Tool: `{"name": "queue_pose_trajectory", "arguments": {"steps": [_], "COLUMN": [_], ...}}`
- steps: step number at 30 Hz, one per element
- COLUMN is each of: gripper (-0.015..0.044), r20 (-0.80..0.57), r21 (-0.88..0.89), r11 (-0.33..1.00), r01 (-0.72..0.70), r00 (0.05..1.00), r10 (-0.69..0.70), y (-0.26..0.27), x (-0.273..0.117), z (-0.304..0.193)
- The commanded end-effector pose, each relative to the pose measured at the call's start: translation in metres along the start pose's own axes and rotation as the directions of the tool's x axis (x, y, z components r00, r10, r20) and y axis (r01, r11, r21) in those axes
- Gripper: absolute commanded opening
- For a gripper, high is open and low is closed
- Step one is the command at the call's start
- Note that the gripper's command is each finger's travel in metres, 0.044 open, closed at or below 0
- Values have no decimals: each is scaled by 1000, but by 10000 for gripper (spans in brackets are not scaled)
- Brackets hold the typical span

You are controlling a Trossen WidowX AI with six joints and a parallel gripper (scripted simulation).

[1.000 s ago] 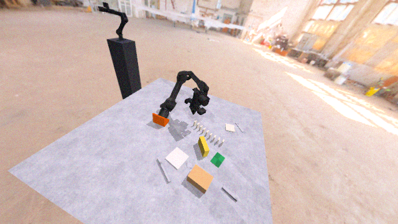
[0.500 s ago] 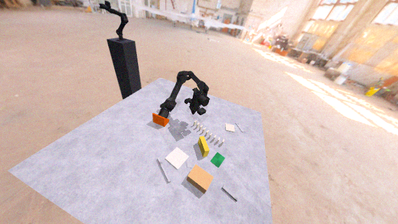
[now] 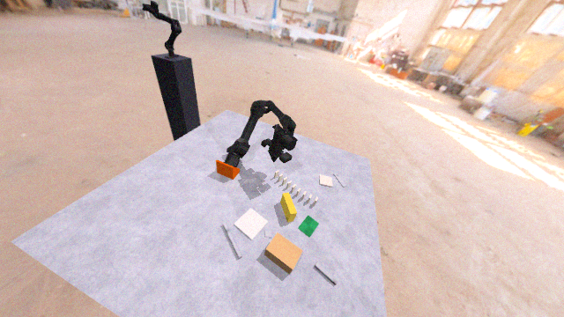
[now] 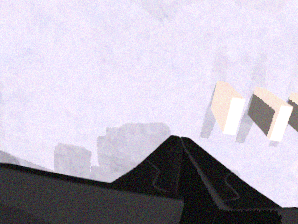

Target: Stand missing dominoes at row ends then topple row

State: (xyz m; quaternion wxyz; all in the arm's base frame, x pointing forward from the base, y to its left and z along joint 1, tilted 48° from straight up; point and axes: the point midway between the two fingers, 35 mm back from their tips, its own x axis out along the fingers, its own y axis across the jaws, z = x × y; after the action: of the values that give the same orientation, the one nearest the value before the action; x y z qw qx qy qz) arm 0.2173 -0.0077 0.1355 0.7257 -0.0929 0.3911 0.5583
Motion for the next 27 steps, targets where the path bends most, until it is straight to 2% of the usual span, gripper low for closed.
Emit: {"name": "queue_pose_trajectory", "arguments": {"steps": [1,10,17,27], "gripper": [0,0,0,0], "r20": [5,5,8,9], "r21": [-7,-7,-8,-8], "r11": [1000,1000,1000,1000], "r01": [2,3,3,3], "r00": [1000,1000,1000,1000], "r10": [-2,-3,-3,-3], "y": [0,-1,0,-3], "x": [0,2,78,80], "z": [1,1,1,1]}}
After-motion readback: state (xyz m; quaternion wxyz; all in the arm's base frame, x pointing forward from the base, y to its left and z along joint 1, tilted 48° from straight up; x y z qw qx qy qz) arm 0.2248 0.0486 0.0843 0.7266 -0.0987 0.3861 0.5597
